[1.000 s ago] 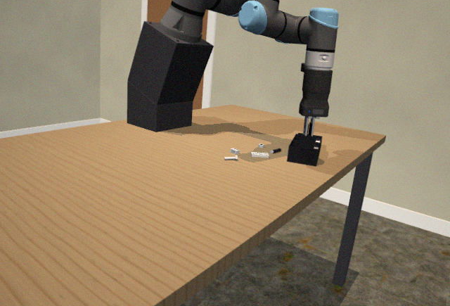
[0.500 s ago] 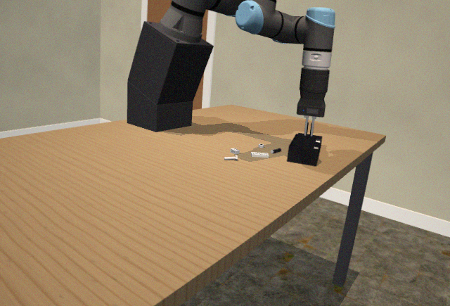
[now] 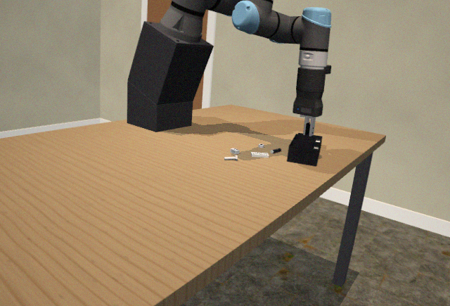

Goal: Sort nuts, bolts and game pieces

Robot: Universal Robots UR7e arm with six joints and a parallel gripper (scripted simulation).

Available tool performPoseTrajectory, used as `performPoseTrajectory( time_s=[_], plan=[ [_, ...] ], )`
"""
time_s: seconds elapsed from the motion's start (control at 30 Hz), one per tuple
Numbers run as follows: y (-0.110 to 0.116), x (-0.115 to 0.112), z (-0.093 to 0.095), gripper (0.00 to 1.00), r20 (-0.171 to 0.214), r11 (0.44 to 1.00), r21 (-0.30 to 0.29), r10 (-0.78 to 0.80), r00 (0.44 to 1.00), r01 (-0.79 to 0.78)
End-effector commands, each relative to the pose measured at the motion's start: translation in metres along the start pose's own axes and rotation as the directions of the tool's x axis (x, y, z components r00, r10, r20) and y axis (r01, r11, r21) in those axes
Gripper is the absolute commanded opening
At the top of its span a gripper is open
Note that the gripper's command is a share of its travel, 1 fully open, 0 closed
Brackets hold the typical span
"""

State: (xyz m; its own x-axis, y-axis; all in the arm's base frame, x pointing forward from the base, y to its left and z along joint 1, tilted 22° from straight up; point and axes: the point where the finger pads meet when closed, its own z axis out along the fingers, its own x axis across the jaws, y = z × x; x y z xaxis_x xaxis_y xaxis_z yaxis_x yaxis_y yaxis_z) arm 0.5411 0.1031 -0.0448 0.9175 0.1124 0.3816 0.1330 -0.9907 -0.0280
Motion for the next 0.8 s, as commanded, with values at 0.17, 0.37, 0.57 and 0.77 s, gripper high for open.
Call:
performPoseTrajectory(
  time_s=[0.17,0.37,0.57,0.77],
  plan=[
    [0.0005,-0.0008,0.0,0.31,-0.005,0.964,-0.006,0.265,0.964,-0.265],
    [0.0005,-0.0006,-0.0002,0.31,-0.008,0.919,-0.006,0.395,0.919,-0.395],
    [0.0005,-0.0005,-0.0004,0.31,-0.01,0.853,-0.007,0.522,0.853,-0.522],
    [0.0005,-0.0004,-0.0004,0.31,-0.013,0.775,-0.008,0.632,0.775,-0.632]
  ],
)
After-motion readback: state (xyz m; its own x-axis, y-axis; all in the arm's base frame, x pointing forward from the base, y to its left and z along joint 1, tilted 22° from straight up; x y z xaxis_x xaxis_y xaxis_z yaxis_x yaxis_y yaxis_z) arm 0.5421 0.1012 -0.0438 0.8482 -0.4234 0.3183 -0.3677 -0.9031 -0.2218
